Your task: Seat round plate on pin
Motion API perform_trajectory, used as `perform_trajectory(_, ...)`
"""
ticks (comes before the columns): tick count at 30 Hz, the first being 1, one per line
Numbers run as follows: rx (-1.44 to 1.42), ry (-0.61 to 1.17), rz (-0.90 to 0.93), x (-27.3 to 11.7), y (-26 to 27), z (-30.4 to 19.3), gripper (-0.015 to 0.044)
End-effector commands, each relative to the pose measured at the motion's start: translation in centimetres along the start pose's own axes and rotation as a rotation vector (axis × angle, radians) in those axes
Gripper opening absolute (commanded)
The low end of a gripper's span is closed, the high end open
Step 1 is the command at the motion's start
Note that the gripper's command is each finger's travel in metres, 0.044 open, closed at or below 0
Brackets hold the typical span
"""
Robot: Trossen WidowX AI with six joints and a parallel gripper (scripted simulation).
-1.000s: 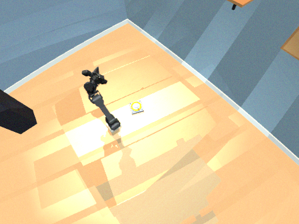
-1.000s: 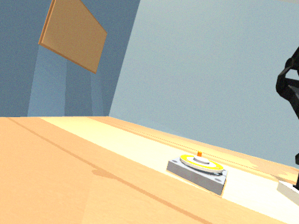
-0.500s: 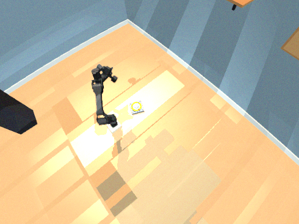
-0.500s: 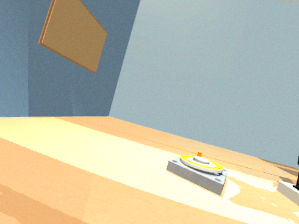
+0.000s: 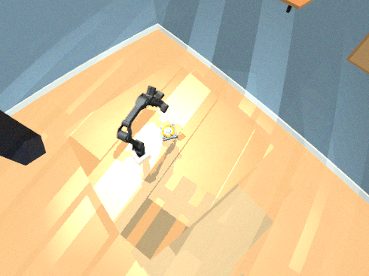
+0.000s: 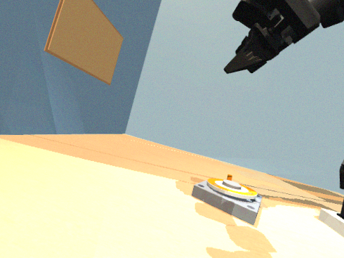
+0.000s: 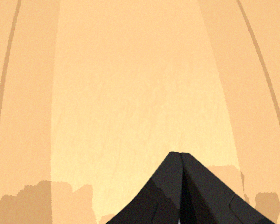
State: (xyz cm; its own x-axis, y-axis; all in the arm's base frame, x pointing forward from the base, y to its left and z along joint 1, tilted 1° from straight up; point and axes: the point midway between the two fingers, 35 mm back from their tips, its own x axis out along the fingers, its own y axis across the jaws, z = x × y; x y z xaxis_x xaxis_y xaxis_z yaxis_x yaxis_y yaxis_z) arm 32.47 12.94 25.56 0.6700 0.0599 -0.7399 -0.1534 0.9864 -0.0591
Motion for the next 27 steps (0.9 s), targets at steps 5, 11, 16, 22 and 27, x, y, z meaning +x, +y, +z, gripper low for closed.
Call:
perform_trajectory(5, 0.002, 0.371, -0.064, 6.0, -7.8, -6.8, 0.0000)
perform_trajectory(11, 0.093, 0.667, 0.000, 8.1, -13.5, -13.6, 0.0000)
perform_trajectory(16, 0.109, 0.697, 0.014, 8.1, -14.0, -14.4, 0.0000)
perform_trajectory(22, 0.109, 0.697, 0.014, 9.6, -13.9, -15.4, 0.0000)
perform_trajectory(27, 0.109, 0.697, 0.014, 11.7, -13.7, -17.1, 0.0000)
